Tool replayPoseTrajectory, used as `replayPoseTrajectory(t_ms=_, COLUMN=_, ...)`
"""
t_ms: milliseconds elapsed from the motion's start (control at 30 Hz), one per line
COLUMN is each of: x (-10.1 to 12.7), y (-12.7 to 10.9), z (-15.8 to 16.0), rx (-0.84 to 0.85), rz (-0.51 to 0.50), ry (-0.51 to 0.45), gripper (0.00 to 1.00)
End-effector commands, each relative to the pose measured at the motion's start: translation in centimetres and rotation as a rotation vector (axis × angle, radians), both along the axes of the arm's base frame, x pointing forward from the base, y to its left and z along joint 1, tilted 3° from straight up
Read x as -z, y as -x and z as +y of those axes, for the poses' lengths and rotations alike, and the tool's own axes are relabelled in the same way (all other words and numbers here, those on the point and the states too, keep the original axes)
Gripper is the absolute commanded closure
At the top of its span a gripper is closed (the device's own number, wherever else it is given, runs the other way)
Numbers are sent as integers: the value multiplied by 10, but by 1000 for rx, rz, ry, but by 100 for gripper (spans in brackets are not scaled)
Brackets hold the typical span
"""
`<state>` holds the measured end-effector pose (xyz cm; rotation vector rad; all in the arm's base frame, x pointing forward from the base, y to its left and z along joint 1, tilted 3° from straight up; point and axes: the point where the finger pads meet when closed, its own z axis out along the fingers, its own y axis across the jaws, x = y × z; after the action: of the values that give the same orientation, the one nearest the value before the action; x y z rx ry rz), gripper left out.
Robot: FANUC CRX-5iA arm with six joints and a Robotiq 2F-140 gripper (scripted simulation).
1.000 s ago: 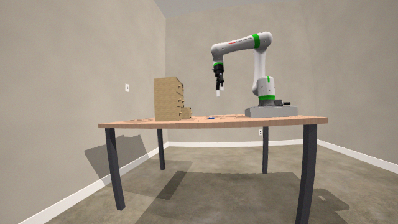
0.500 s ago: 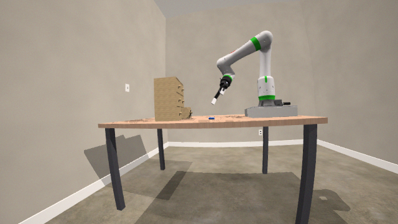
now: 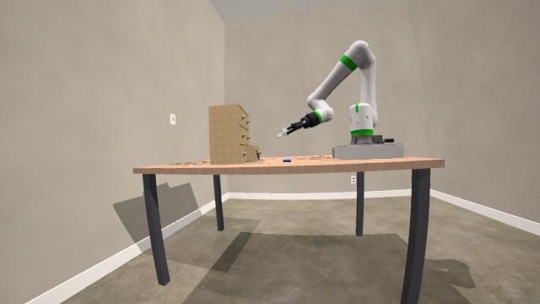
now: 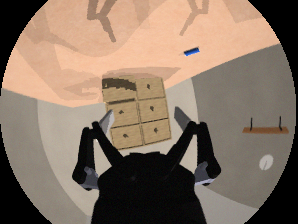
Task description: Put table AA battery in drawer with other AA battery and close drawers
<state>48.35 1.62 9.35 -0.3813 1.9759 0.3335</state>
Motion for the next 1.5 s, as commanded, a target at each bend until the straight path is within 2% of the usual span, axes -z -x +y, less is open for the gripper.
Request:
replayPoseTrajectory(t_ms=0, x=-1, y=-12, z=-40, rx=146, rz=-73, ry=70, gripper=0)
replayPoseTrajectory(t_ms=200, x=0, y=-14, z=-53, rx=191, rz=-86, ry=94, gripper=0)
replayPoseTrajectory(t_ms=233, x=0, y=-14, z=-53, rx=191, rz=-86, ry=94, gripper=100)
replayPoseTrajectory(t_ms=1100, x=2, y=-16, z=-53, rx=190, rz=-86, ry=94, gripper=100)
replayPoseTrajectory(t_ms=1267, x=13, y=-22, z=-52, rx=190, rz=-86, ry=94, gripper=100)
replayPoseTrajectory(t_ms=1467, x=38, y=-38, z=-50, rx=190, rz=-86, ry=94, gripper=100)
